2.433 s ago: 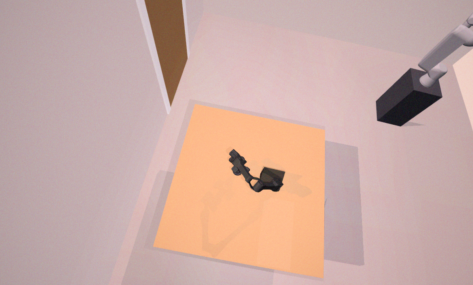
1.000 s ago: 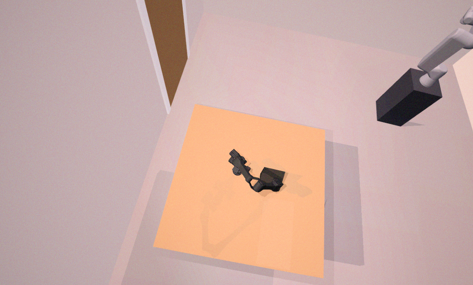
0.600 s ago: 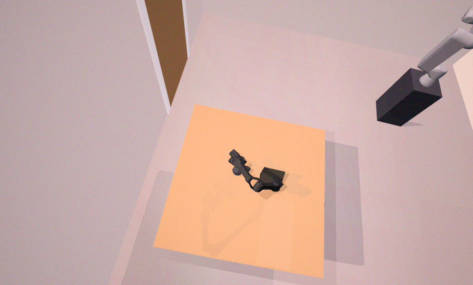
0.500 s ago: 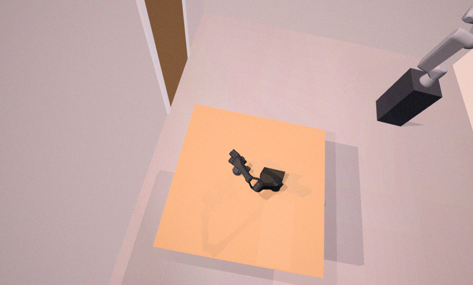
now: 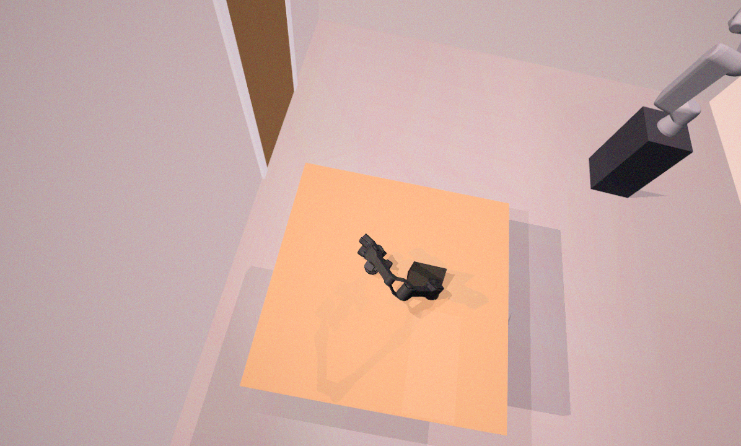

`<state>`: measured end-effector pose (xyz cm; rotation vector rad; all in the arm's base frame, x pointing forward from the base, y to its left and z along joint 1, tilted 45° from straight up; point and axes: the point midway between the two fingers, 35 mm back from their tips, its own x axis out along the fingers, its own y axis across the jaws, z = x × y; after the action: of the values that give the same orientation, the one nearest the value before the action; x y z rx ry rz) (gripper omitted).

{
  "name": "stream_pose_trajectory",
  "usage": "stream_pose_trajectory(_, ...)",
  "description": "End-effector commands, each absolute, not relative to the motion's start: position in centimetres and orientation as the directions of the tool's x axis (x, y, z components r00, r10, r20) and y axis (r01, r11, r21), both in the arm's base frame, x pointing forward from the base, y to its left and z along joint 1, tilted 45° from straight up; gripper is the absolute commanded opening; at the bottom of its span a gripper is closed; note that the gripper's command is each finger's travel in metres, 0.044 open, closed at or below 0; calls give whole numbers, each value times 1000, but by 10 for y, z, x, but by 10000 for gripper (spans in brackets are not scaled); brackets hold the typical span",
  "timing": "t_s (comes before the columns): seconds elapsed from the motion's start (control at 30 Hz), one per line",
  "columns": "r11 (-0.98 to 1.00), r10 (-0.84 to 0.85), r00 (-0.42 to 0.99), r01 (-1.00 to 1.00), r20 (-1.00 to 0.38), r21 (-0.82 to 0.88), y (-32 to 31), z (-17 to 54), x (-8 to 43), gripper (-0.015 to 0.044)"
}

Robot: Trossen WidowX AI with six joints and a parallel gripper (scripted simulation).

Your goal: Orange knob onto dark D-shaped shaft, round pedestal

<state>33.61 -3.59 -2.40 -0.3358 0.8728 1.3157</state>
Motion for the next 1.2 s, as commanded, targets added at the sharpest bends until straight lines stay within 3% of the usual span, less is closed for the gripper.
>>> stream_pose_trajectory(0.0,271,698,4,-927,-716,260,-33,-26,337,0)
stream_pose_trajectory(0.8,310,697,3,-903,-717,298,-27,-32,336,0)
stream_pose_trajectory(1.17,310,697,3,-903,-717,298,-27,-32,336,289)
